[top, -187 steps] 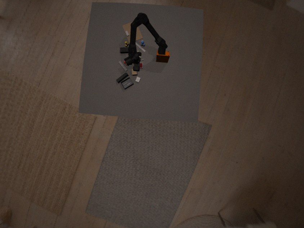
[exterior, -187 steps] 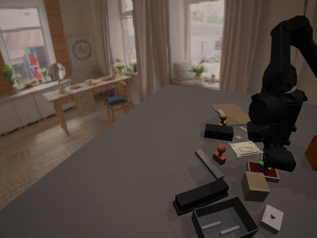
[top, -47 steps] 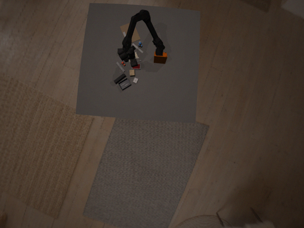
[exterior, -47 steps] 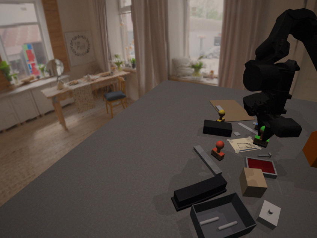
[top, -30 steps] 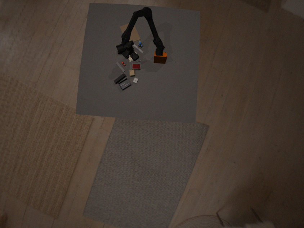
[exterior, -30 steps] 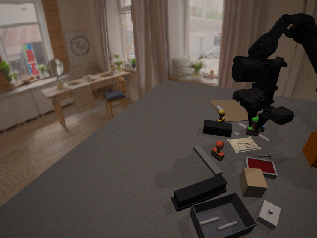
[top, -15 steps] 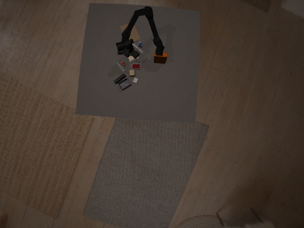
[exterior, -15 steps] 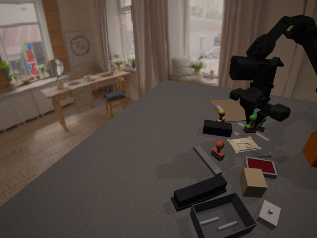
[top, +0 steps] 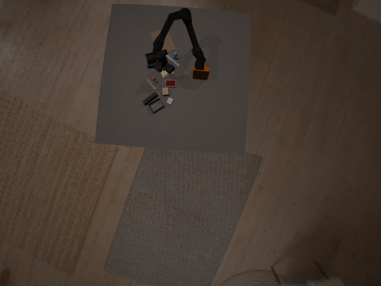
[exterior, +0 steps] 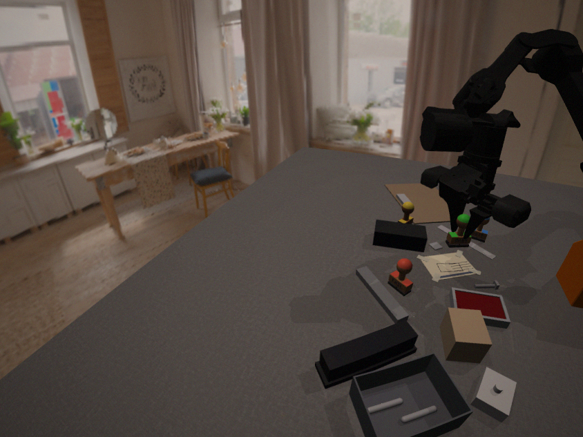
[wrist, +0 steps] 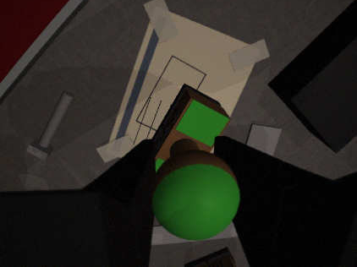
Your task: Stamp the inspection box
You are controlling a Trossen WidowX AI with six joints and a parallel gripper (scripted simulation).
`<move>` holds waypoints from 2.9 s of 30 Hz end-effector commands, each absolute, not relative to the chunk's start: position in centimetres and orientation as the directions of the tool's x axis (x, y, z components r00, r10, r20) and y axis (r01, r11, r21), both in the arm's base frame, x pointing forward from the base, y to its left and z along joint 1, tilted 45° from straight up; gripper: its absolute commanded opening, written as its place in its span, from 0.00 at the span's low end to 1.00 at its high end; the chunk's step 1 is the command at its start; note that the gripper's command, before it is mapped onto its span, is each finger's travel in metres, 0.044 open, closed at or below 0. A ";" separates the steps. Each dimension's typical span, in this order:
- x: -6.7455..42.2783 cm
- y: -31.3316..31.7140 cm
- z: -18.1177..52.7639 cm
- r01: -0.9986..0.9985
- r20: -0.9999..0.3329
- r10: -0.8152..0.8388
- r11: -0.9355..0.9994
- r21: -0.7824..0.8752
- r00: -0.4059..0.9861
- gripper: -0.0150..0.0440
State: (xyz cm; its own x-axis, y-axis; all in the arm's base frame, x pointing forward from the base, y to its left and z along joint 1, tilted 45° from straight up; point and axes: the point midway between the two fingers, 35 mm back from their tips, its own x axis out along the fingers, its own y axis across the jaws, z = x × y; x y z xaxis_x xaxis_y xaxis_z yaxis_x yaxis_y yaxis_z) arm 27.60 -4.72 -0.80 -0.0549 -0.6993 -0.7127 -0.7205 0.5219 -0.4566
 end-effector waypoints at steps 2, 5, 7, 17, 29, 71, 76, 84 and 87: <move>27.6 -5.0 -1.1 -0.727 -0.709 -0.703 0.515 -0.454 -0.055 0.25; 27.6 -5.1 -1.2 -0.727 -0.710 -0.702 0.515 -0.454 -0.055 0.25; 27.6 -5.2 -1.3 -0.727 -0.710 -0.702 0.516 -0.454 -0.055 0.25; 27.6 -5.7 -1.8 -0.726 -0.710 -0.702 0.516 -0.454 -0.055 0.25; 27.5 -6.2 -2.4 -0.725 -0.710 -0.702 0.517 -0.455 -0.055 0.25; 27.2 -8.3 -4.2 -0.723 -0.709 -0.703 0.518 -0.458 -0.054 0.25; 27.1 -8.5 -4.4 -0.722 -0.709 -0.703 0.518 -0.458 -0.054 0.25; 27.1 -8.6 -4.5 -0.722 -0.709 -0.704 0.518 -0.459 -0.054 0.25; 27.1 -8.6 -4.6 -0.721 -0.709 -0.703 0.518 -0.459 -0.053 0.25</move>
